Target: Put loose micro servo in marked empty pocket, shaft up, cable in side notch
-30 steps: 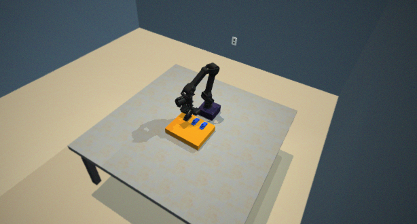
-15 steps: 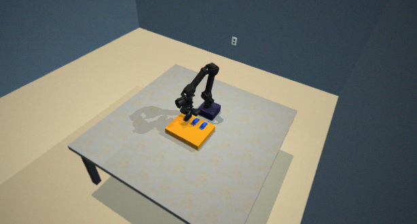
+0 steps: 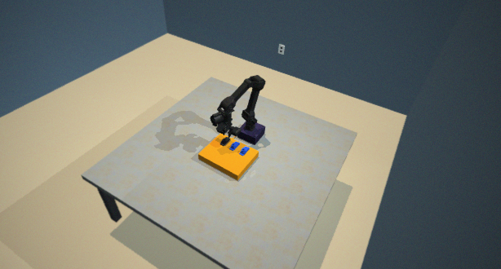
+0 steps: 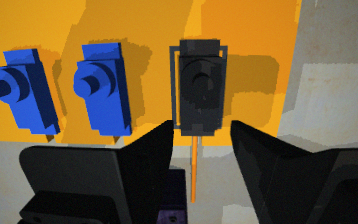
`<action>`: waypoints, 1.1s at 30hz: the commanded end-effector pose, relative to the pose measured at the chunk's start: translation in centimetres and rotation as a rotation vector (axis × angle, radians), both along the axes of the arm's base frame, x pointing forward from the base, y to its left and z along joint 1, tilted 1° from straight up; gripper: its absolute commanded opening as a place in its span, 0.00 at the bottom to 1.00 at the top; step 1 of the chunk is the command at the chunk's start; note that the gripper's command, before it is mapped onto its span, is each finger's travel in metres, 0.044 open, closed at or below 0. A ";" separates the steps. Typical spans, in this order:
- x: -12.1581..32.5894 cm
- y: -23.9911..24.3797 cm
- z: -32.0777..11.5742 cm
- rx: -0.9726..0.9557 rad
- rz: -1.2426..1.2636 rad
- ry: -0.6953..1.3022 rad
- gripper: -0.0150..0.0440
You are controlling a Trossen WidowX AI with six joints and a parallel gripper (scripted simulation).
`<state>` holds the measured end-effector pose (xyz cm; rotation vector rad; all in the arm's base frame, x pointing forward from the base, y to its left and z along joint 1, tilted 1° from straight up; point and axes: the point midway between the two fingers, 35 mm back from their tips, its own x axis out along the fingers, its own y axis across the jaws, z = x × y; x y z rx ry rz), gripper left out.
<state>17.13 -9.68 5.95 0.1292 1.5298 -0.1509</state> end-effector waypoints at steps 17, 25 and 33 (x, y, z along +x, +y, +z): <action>10.4 -1.7 7.3 0.003 0.005 -0.003 1.00; 10.0 -1.7 9.6 0.002 0.008 -0.006 1.00; 9.3 -1.5 11.9 0.001 0.010 -0.009 1.00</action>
